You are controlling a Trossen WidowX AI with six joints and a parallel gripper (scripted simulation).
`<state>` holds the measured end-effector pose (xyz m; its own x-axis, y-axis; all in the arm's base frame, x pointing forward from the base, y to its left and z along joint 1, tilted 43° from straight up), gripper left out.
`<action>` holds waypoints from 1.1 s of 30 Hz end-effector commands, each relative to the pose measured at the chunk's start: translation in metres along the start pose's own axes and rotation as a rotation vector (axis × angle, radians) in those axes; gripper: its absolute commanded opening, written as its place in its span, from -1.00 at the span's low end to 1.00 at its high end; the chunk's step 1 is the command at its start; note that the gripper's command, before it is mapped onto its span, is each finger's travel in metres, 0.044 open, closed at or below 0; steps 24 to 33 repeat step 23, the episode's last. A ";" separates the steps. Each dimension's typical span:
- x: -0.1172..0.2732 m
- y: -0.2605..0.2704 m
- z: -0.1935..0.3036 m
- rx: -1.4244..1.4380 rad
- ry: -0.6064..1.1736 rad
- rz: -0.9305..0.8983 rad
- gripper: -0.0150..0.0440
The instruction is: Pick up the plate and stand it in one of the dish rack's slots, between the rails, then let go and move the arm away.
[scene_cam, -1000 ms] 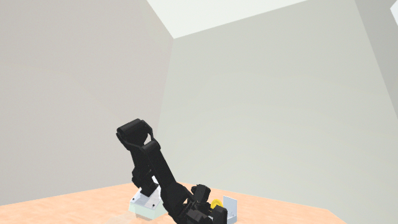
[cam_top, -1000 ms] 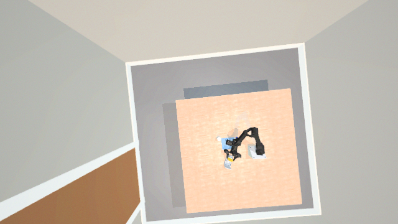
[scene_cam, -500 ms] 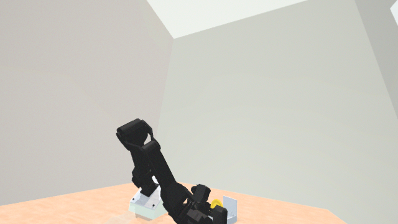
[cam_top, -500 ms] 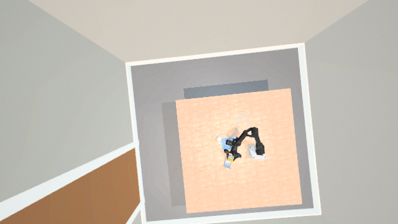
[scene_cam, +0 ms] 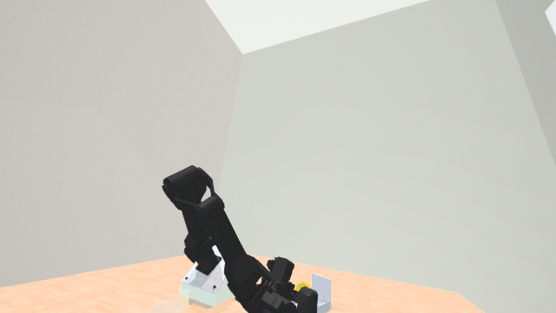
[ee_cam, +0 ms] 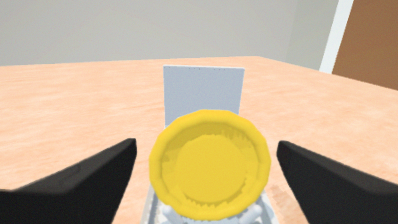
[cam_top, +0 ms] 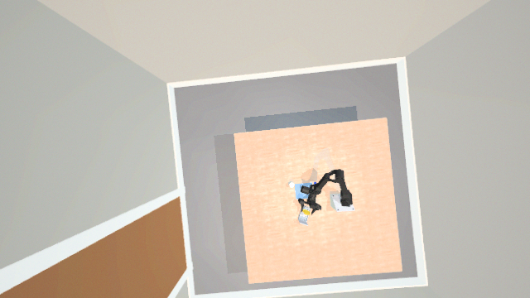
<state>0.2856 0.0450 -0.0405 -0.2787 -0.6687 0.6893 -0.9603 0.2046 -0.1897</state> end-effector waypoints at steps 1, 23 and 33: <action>0.001 -0.002 -0.017 0.000 0.007 -0.003 0.86; 0.001 0.013 -0.120 -0.223 0.174 -0.046 0.86; 0.001 0.013 -0.120 -0.223 0.174 -0.046 0.86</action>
Point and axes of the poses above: the point midway between the two fingers, 35 mm back from their tips, its own x axis back along the fingers, its own y axis across the jaws, z = x × y, the point moved 2 cm from there along x, back along the fingers, and after that the axes turned 6 degrees about -x, right-handed, at the moved point
